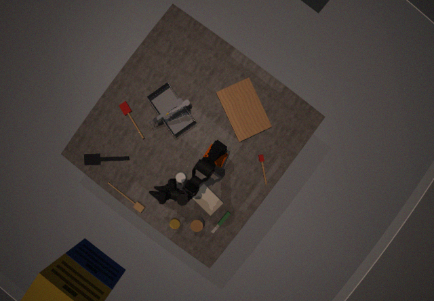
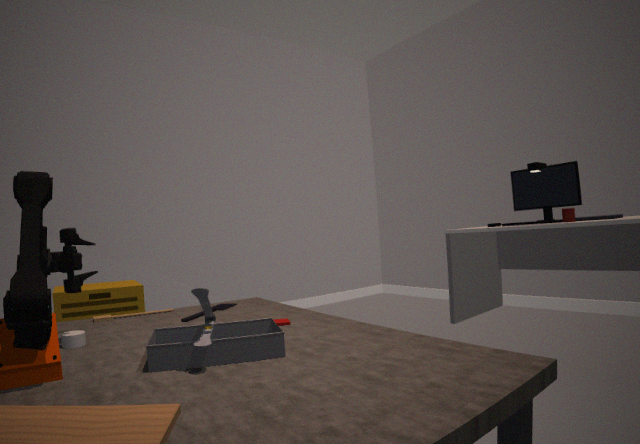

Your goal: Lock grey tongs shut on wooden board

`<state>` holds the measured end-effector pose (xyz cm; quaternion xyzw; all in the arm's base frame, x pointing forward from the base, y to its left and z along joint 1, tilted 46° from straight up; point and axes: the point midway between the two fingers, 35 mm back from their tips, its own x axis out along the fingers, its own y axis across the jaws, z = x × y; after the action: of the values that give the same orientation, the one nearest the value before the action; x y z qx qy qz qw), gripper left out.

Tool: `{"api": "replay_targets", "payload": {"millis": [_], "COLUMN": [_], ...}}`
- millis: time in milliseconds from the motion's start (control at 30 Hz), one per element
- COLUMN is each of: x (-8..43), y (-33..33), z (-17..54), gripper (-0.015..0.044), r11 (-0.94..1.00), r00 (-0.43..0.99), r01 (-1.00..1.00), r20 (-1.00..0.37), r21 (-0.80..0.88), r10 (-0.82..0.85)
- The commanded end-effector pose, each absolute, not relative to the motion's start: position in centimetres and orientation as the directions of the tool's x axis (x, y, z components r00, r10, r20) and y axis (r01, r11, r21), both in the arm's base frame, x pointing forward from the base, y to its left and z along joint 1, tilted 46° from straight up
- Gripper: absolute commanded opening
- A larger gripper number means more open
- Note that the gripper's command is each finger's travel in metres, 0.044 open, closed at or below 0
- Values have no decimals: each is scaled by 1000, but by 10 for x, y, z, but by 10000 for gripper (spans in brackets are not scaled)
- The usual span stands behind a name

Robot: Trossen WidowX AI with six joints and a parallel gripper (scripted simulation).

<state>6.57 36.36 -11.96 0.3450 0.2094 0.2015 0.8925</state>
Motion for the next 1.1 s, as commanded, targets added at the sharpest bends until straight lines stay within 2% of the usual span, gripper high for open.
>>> {"api": "replay_targets", "payload": {"millis": [0,267,500,733,1067], "x": [66,111,191,254,304], "y": [364,377,371,342,290], "z": [-120,-119,-105,-83,-45], "gripper": [426,216,32,-150,-150], "r11": [681,724,742,687,538], "r00": [831,867,890,840,726], "r01": [-215,-69,181,428,661], "r20": [-235,-318,-428,-540,-625], "r21": [700,686,645,587,523], "r10": [504,384,155,-62,-285]}}
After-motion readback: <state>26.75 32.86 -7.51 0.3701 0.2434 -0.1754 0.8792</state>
